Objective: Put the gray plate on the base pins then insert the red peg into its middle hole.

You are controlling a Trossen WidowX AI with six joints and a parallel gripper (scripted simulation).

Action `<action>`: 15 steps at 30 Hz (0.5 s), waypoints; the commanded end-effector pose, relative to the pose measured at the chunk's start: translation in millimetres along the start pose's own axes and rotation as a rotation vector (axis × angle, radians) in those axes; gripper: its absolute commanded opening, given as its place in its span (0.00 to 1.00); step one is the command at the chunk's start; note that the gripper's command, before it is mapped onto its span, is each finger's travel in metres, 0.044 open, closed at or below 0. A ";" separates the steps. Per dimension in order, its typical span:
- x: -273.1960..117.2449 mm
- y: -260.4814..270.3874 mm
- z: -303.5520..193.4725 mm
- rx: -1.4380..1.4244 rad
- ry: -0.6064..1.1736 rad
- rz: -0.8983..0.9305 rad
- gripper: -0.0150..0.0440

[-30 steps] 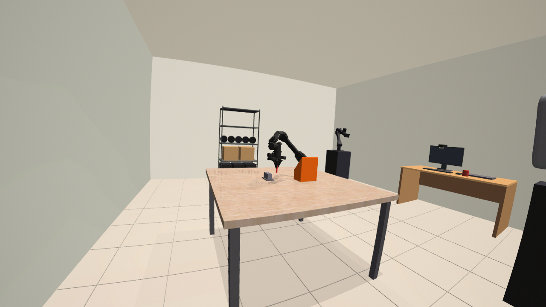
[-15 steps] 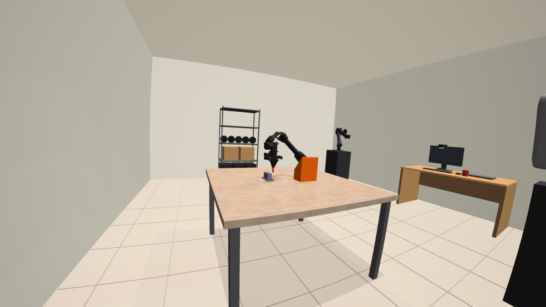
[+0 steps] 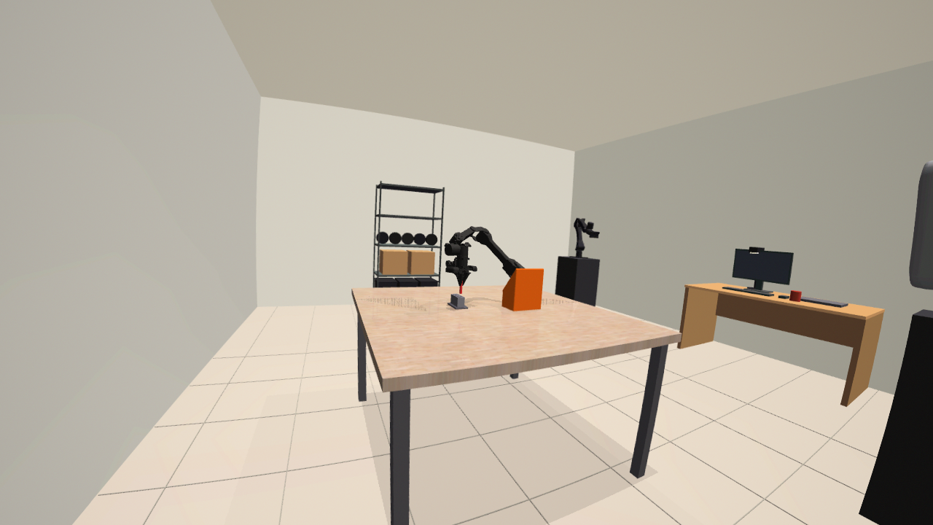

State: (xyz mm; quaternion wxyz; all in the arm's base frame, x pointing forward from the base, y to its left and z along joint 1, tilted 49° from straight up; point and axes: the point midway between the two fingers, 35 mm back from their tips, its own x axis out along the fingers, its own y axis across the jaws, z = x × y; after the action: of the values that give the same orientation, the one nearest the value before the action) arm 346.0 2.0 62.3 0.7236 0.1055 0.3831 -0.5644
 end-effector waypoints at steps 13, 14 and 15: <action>1.0 -7.5 27.9 -0.004 -0.021 -0.010 0.25; 1.0 -7.5 27.9 -0.004 -0.021 -0.010 0.25; 1.0 -7.5 27.9 -0.004 -0.021 -0.010 0.25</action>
State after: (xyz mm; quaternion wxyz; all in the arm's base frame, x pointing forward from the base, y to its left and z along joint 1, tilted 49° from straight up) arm 351.2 -16.5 81.3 0.7240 0.1012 0.3774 -0.5684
